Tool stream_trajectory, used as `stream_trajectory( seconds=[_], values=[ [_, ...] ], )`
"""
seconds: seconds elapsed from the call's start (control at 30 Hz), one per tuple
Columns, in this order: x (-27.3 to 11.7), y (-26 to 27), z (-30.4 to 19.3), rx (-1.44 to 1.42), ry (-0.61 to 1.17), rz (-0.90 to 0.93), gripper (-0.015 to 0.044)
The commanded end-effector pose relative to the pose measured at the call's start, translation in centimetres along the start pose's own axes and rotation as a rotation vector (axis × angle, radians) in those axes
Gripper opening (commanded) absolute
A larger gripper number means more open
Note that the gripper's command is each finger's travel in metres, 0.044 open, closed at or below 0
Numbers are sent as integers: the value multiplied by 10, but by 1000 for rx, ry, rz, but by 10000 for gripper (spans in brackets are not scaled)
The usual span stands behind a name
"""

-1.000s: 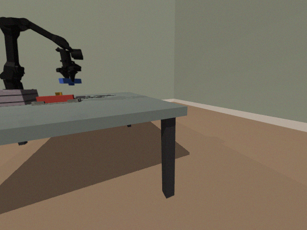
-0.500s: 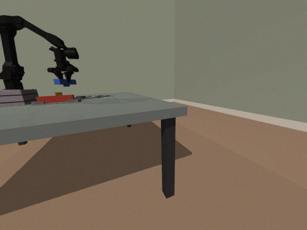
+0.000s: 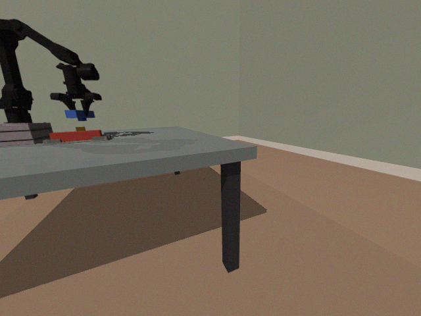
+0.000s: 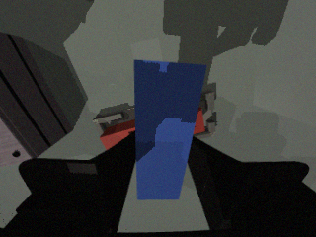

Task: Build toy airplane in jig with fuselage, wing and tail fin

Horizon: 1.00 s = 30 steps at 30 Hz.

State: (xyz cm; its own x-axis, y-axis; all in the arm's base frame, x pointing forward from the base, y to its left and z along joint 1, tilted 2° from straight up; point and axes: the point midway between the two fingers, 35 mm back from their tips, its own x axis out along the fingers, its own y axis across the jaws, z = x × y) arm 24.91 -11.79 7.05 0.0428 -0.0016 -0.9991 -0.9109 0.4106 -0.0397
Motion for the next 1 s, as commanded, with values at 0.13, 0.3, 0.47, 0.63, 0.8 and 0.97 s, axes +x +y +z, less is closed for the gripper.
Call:
stream_trajectory(
  seconds=[0.13, 0.3, 0.47, 0.63, 0.8, 0.97],
  values=[
    [4, 11, -21, -137, -3, -7, 0],
    [7, 19, -34, -224, -2, -7, 0],
    [11, 28, -46, -311, -1, -7, 0],
    [12, 32, -52, -353, 0, -7, 26],
    [12, 32, -52, -353, 0, -7, 157],
    [12, 32, -52, -353, 0, -7, 195]
  ],
)
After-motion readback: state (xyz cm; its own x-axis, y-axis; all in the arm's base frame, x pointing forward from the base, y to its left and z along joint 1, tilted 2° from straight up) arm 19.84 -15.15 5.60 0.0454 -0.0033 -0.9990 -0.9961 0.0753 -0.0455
